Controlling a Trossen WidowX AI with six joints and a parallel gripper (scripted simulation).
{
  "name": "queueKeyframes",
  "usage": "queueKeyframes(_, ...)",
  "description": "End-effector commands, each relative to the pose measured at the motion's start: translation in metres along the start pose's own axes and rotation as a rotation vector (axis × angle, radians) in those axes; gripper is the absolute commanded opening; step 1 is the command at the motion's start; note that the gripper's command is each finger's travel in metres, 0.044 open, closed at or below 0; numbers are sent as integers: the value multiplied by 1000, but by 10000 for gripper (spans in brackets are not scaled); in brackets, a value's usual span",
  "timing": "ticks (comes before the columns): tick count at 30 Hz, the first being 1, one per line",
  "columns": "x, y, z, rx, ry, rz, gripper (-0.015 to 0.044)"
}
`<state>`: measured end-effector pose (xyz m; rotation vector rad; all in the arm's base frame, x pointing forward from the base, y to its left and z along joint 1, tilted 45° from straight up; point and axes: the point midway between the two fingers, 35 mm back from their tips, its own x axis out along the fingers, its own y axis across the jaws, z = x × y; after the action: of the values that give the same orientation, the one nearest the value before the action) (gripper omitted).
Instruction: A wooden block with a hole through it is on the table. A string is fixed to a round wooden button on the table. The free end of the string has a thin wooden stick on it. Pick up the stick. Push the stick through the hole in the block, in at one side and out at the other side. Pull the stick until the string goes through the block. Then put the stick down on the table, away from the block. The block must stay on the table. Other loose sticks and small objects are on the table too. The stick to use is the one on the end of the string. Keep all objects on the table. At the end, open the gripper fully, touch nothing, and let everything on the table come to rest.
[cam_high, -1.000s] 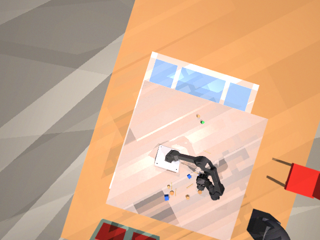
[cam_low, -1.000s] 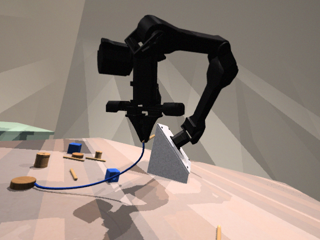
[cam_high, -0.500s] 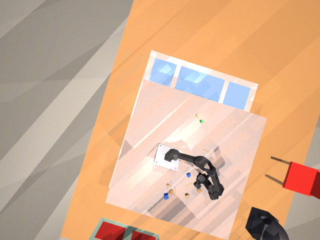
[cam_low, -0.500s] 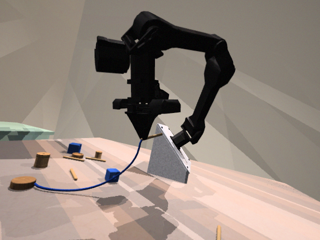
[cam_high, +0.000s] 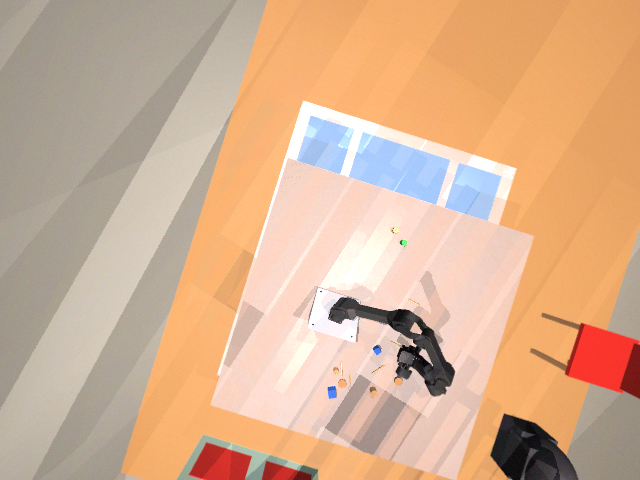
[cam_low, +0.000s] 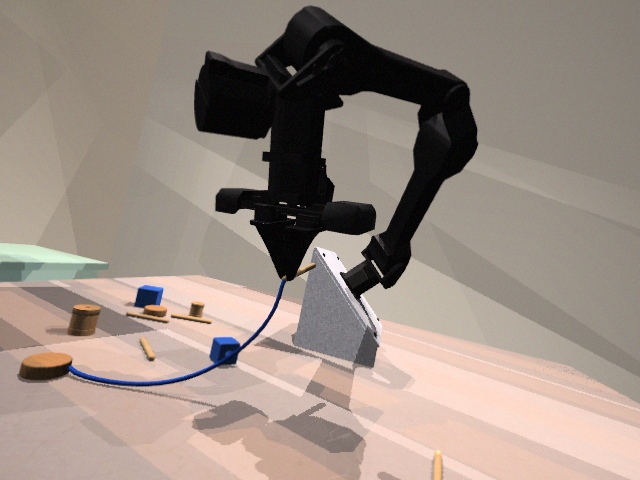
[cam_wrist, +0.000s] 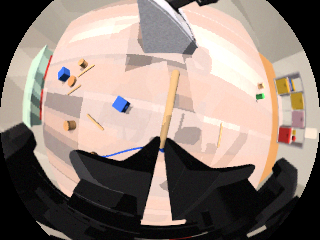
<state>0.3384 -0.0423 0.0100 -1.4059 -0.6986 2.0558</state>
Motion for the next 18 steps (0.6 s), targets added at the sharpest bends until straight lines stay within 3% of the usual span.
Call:
queueKeyframes(1,0,-2,-1,-54,-9,19,0)
queueKeyframes(18,-4,-13,-16,-387,-31,111,0)
